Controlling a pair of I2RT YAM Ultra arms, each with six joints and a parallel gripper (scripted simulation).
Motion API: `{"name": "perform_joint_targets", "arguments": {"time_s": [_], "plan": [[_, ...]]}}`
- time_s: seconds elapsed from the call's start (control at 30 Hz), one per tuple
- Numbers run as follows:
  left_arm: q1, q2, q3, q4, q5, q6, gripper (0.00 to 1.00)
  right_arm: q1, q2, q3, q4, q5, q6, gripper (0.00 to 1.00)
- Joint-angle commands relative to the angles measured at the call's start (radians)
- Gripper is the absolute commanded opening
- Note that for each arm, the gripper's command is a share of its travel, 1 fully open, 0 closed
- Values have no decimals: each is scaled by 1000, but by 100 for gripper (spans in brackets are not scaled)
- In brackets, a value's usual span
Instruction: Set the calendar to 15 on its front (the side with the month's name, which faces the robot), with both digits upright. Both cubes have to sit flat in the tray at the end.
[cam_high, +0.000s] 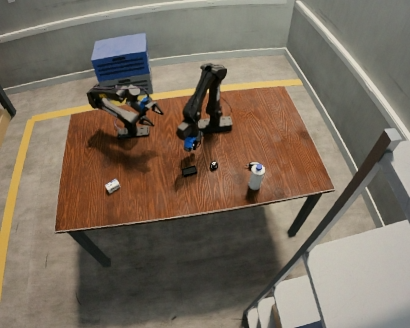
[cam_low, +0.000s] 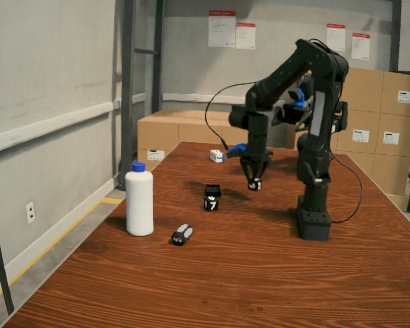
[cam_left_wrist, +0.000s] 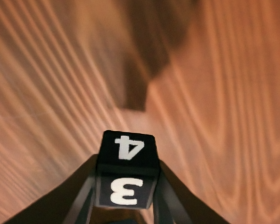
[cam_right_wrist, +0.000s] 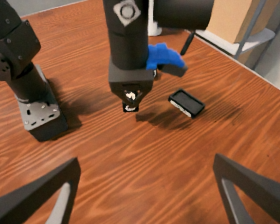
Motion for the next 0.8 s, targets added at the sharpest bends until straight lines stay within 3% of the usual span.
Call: {"name": "perform_joint_targets", "arguments": {"time_s": [0.0,0.17,0.3,0.57,0.77], "plan": [[-9,-38,64,-96,-14,-5,26,-4,-17,18,-18,-7,-2,100],[-12,-23,40,1,-13,-17,26,-4,-17,18,-18,-7,-2,100],[-22,16,-50,99,-3,-24,26,-4,-17,18,-18,-7,-2,100],[-24,20,-100,122,1,-21,26,-4,-17,18,-18,-7,-2,100],[-27,27,-87,119,4,161,26,-4,-17,18,-18,-7,-2,100]]}}
